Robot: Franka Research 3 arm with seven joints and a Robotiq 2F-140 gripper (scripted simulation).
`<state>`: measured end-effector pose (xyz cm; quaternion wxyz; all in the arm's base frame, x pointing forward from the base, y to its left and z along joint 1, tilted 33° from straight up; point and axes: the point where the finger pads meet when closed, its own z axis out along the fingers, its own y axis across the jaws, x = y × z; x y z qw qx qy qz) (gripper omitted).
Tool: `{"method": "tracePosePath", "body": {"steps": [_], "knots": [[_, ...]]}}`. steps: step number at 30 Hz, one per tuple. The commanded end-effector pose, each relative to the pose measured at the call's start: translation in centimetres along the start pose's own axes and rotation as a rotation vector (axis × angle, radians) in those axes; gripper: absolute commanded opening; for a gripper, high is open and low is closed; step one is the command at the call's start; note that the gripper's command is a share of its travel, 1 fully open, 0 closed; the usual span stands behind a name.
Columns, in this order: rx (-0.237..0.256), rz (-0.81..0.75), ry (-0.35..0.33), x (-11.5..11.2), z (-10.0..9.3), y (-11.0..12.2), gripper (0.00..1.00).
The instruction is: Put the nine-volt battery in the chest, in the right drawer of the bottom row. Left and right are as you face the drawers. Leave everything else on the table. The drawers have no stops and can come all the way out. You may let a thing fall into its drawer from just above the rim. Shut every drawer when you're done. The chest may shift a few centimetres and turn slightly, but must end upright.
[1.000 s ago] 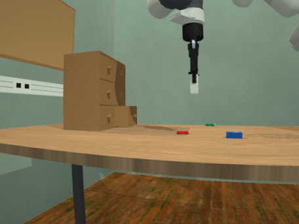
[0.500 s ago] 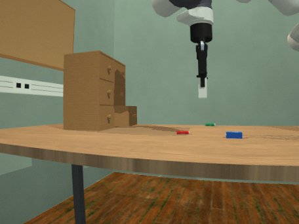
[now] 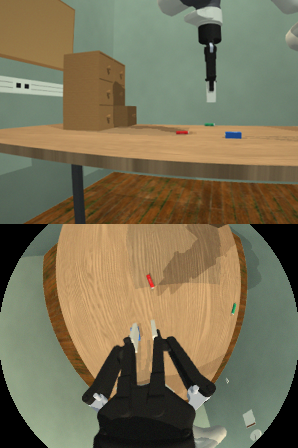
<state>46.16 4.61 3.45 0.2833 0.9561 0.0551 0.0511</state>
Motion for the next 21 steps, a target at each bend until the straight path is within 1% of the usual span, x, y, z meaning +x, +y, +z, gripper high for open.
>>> {"method": "tracePosePath", "body": {"steps": [1, 21], "knots": [[0.009, 0.05, 0.008, -0.6, 0.5, -1.0, 0.28], [0.01, 0.058, 0.002, -4.0, 2.0, -3.2, 0.28]]}}
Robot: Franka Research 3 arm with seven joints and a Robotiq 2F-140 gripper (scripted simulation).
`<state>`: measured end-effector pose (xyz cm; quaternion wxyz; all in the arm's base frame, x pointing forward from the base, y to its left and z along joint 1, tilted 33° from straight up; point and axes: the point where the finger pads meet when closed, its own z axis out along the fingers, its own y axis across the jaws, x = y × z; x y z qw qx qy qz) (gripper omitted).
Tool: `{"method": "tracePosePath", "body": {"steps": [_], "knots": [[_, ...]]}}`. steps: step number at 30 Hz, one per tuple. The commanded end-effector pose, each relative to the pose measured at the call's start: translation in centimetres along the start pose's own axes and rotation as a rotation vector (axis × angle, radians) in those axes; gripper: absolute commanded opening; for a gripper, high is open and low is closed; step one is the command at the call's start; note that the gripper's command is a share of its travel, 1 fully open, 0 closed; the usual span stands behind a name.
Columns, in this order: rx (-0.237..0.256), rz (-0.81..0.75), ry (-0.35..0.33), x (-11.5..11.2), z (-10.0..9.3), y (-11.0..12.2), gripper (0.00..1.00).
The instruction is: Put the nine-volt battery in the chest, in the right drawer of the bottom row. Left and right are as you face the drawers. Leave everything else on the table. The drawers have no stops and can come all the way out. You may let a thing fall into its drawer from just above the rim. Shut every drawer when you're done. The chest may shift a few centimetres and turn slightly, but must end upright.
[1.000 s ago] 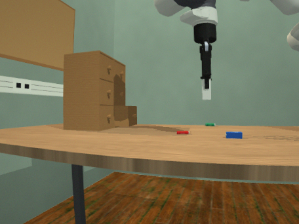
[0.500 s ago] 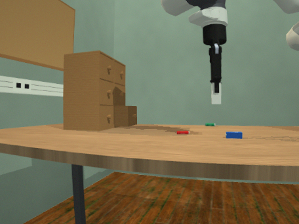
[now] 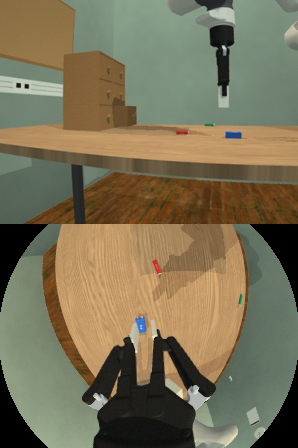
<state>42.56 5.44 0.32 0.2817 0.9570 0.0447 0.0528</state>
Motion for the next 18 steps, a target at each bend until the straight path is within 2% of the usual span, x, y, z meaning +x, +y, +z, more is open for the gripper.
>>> {"method": "tracePosePath", "body": {"steps": [1, 18], "knots": [[0.007, 0.037, 0.004, -0.5, 0.4, -0.6, 0.28], [0.007, 0.041, 0.0, -2.2, 1.0, -1.3, 0.28]]}}
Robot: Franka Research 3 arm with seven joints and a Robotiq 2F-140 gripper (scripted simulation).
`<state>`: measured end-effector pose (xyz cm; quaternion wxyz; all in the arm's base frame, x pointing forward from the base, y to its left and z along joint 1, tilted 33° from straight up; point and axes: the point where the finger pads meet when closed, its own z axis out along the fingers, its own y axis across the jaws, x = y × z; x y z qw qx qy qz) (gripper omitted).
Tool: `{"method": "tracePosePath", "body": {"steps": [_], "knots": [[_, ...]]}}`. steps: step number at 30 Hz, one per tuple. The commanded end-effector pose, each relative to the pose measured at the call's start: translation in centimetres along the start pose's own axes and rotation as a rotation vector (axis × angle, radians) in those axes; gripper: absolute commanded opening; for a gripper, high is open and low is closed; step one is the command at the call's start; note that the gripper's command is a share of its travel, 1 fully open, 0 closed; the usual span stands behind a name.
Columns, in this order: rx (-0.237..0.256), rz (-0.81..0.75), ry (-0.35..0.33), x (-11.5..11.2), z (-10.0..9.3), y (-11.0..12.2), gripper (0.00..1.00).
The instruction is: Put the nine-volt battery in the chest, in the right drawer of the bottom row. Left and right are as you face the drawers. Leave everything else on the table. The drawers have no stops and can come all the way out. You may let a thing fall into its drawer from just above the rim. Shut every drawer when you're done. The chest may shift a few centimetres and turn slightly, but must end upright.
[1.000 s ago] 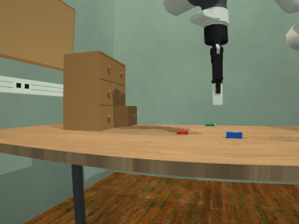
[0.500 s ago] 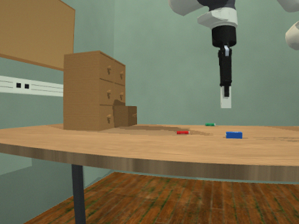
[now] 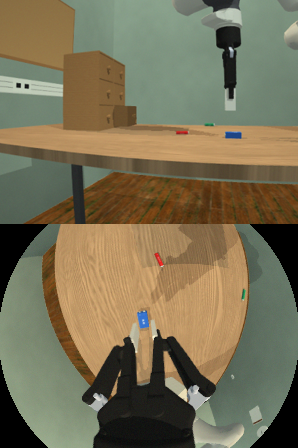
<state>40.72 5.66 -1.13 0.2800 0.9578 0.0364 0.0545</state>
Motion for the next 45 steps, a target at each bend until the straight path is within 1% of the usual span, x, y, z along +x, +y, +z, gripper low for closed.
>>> {"method": "tracePosePath", "body": {"steps": [1, 29, 30, 45], "knots": [[0.004, 0.024, 0.001, -0.32, 0.22, -0.28, 0.28], [0.004, 0.025, -0.001, -0.91, 0.45, -0.51, 0.28], [0.004, 0.025, -0.001, -0.91, 0.45, -0.51, 0.33], [0.004, 0.025, -0.001, -0.91, 0.45, -0.51, 0.33]]}}
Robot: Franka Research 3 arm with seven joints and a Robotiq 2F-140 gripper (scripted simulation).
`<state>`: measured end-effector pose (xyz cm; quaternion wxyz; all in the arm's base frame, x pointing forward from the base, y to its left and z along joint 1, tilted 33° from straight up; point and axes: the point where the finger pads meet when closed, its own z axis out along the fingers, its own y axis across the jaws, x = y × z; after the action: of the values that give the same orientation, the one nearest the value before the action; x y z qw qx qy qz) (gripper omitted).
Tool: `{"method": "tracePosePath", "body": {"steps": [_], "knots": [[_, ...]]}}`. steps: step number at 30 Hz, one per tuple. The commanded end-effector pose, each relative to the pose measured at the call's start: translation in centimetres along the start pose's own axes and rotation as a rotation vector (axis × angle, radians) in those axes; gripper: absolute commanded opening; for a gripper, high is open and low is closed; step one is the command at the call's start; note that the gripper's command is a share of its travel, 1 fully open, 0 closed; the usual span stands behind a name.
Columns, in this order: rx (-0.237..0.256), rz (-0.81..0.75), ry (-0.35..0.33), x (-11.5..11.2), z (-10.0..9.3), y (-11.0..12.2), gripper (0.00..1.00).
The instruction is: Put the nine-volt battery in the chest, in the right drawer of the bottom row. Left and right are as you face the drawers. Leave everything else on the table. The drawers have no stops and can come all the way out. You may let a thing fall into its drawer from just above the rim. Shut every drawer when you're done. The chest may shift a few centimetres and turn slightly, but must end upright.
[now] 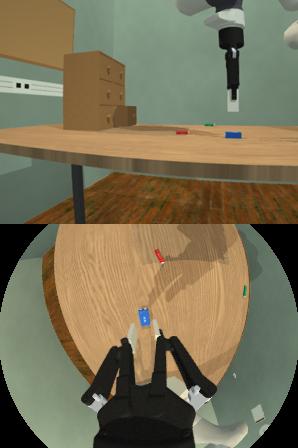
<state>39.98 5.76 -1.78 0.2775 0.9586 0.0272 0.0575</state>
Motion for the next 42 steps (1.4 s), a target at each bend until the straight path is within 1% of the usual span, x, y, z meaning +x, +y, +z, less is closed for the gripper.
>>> {"method": "tracePosePath", "body": {"steps": [1, 13, 18, 24, 26, 34, 42], "knots": [[0.0, 0.006, -0.001, -0.1, 0.1, 0.0, 0.33], [0.0, 0.006, -0.001, -0.1, 0.4, 0.0, 0.33], [0.0, 0.006, -0.001, -0.1, 1.2, -0.1, 0.33], [0.0, 0.006, -0.001, -0.1, 2.7, -0.1, 0.33], [0.0, 0.006, -0.001, -0.1, 2.7, -0.1, 0.33], [0.0, 0.006, -0.001, 0.0, 4.6, -0.2, 0.33], [0.0, 0.006, -0.001, 0.0, 5.2, -0.2, 0.33]]}}
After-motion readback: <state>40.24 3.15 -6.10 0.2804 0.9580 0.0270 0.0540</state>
